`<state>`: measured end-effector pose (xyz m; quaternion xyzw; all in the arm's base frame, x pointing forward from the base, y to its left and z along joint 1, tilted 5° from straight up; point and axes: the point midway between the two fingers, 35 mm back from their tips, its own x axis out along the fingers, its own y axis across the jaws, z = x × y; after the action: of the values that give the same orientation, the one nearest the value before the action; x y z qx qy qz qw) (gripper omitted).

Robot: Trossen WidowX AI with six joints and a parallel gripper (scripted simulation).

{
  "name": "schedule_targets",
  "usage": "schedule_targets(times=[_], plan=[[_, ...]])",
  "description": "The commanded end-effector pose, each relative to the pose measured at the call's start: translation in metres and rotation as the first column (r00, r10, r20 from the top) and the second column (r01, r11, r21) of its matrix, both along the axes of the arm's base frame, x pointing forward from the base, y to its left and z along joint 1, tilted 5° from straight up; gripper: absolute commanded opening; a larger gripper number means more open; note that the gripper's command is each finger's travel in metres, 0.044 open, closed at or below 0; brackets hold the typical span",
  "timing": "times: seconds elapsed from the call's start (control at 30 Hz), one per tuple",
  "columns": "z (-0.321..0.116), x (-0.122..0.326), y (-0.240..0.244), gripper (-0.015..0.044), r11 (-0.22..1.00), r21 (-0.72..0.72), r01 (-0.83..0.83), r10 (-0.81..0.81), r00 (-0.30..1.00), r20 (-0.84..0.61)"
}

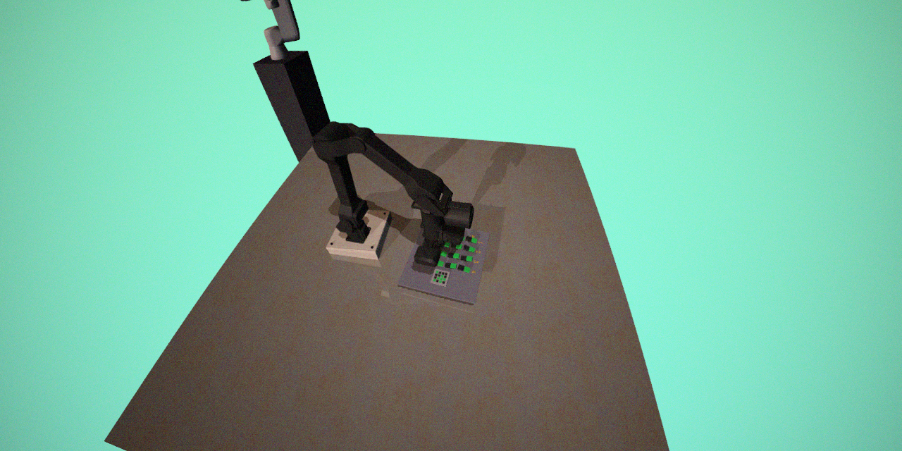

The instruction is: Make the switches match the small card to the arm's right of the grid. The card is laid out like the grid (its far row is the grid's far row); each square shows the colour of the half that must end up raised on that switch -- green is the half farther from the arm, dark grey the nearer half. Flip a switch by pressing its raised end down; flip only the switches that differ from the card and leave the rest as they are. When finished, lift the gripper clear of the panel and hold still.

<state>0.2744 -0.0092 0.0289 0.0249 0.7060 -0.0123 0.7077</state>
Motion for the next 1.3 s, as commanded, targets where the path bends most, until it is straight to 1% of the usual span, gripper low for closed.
schedule_targets(times=[0.0,0.93,1.0,1.13,1.27], plan=[[-0.001,0.0,-0.001,0.0,1.0,-0.005,-0.004,0.004,1.0,0.001],[-0.004,0.0,-0.001,0.0,1.0,-0.005,-0.004,0.004,1.0,0.001],[0.004,0.001,0.0,0.0,1.0,0.0,-0.001,0.001,1.0,-0.003],[0.052,0.003,-0.001,0.0,1.0,-0.003,-0.003,0.003,1.0,-0.021],[0.061,0.003,-0.002,0.0,1.0,-0.003,-0.004,0.004,1.0,-0.025]])
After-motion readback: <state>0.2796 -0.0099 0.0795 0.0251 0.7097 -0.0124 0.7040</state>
